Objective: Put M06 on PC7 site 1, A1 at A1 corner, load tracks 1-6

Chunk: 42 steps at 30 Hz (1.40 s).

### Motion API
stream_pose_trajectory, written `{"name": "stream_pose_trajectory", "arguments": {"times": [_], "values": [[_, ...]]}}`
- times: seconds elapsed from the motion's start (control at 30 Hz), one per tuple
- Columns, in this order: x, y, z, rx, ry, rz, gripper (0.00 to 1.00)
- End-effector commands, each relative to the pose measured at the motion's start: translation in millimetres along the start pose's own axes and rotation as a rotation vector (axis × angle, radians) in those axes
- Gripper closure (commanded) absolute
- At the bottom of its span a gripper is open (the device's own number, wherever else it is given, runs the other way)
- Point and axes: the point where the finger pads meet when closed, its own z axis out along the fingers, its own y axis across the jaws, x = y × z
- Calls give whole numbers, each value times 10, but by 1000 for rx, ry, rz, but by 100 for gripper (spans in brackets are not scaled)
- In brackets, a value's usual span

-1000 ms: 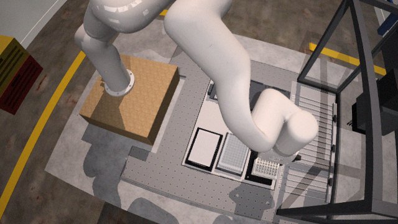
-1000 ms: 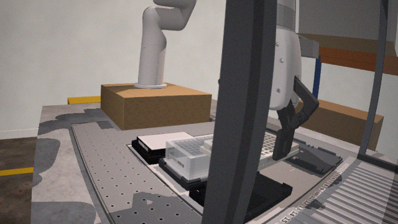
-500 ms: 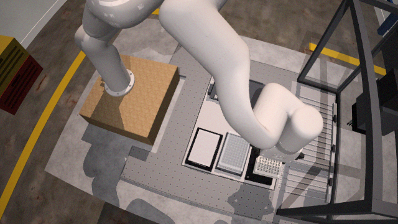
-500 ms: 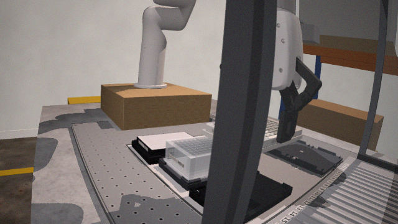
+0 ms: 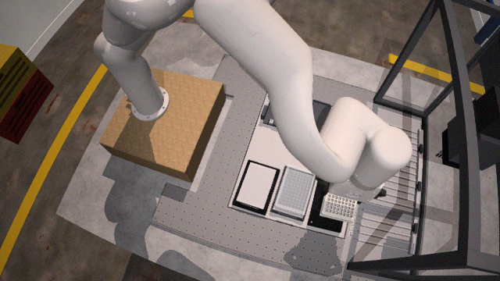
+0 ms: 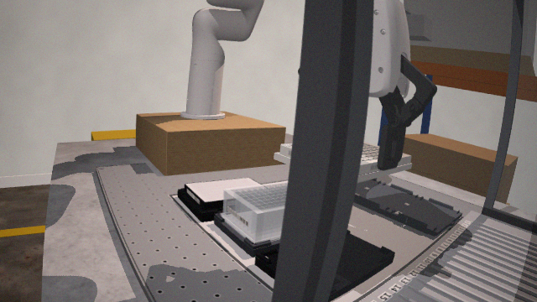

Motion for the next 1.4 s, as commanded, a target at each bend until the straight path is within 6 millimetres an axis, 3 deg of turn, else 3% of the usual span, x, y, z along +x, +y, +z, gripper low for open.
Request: {"name": "stream_pose_trajectory", "arguments": {"times": [0.0, 0.2, 1.37], "values": [[-2, 10, -29, -3, -1, 0, 100], [-2, 10, -29, -3, -1, 0, 100], [1257, -898, -14, -2, 0, 35, 100]]}}
